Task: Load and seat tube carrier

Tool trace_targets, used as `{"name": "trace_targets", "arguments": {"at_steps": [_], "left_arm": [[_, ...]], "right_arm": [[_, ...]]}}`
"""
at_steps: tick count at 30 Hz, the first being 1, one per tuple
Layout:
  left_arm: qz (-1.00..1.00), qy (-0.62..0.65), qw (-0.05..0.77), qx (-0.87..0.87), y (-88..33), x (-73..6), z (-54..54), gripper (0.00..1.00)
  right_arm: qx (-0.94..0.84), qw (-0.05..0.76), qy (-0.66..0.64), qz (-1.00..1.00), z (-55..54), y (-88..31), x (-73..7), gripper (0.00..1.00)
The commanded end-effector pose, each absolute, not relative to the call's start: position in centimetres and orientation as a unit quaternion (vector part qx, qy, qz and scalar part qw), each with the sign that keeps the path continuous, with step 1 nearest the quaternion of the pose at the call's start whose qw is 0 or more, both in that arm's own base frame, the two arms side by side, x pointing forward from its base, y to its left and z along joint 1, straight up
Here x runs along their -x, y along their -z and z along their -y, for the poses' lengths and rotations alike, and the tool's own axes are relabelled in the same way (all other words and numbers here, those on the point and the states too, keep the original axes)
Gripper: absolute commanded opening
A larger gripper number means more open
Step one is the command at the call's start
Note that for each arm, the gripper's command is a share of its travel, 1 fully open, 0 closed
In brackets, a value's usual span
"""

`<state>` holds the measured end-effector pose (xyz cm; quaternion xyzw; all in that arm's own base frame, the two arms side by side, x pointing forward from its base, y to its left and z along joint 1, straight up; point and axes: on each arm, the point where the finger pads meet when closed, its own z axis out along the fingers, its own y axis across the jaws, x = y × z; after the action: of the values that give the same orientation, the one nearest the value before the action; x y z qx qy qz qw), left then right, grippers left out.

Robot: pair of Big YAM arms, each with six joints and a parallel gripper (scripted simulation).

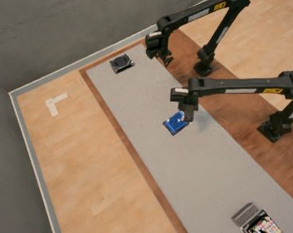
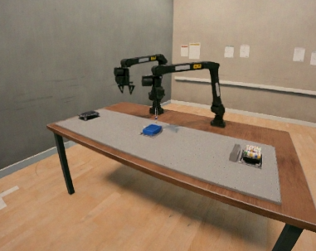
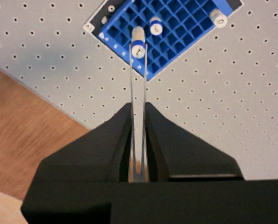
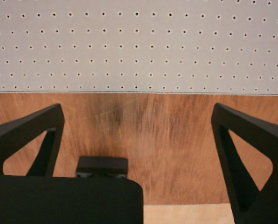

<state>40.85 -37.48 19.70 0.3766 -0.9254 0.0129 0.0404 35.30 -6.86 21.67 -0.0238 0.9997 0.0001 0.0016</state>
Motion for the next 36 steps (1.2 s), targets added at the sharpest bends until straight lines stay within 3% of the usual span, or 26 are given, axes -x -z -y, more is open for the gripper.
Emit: {"name": "trace_targets", "arguments": {"at_steps": [1, 36], "left_arm": [[0.925, -0.023, 0.034, -0.377, -21.1, -41.9, 37.7, 0.09], [0.925, -0.013, 0.039, -0.377, -18.5, -41.3, 37.2, 0.09]], "right_arm": [[0.017, 0.018, 0.004, -1.0, 7.0, -22.9, -36.1, 1.0], [0.017, 0.018, 0.004, -1.0, 7.0, -22.9, -36.1, 1.0]]}}
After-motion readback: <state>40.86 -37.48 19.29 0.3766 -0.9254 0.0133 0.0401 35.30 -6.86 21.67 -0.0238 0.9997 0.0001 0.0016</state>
